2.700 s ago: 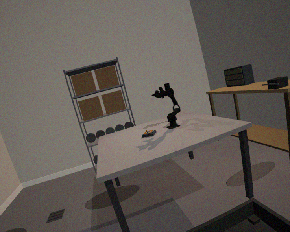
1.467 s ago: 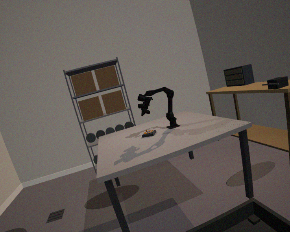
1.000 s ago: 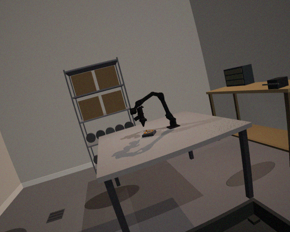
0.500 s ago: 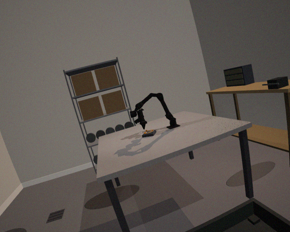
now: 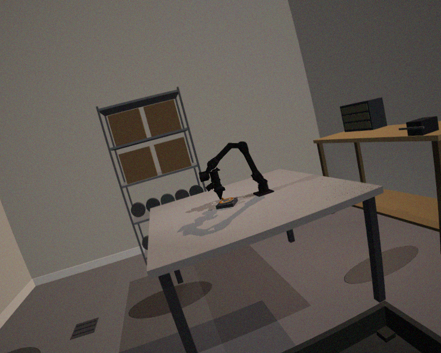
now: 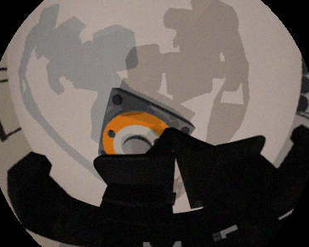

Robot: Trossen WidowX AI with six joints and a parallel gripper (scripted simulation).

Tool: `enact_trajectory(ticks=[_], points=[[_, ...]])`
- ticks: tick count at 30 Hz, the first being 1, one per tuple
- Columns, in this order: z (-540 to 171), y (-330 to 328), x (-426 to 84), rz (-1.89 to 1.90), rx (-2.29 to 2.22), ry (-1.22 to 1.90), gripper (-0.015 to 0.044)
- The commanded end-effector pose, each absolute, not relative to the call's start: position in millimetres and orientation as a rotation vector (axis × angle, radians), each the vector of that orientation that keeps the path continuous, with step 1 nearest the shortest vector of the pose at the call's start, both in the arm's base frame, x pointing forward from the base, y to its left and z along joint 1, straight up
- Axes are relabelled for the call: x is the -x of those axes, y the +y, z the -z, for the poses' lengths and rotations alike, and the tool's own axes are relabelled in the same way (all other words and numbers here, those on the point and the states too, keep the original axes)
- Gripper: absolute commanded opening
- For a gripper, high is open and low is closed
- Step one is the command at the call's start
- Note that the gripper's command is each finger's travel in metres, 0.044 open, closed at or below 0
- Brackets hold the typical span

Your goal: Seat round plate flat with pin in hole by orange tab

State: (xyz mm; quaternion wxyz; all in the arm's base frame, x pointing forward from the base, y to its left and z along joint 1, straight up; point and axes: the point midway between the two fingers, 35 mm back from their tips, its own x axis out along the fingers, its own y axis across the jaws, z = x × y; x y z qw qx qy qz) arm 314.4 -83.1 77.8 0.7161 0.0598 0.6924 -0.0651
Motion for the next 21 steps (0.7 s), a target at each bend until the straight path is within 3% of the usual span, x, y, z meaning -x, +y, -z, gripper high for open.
enact_trajectory(ticks=[1, 21], points=[[-76, -84, -308, 0.138, -0.132, 1.535, 0.0000], [-75, -86, -294, 0.138, -0.131, 1.537, 0.0000]])
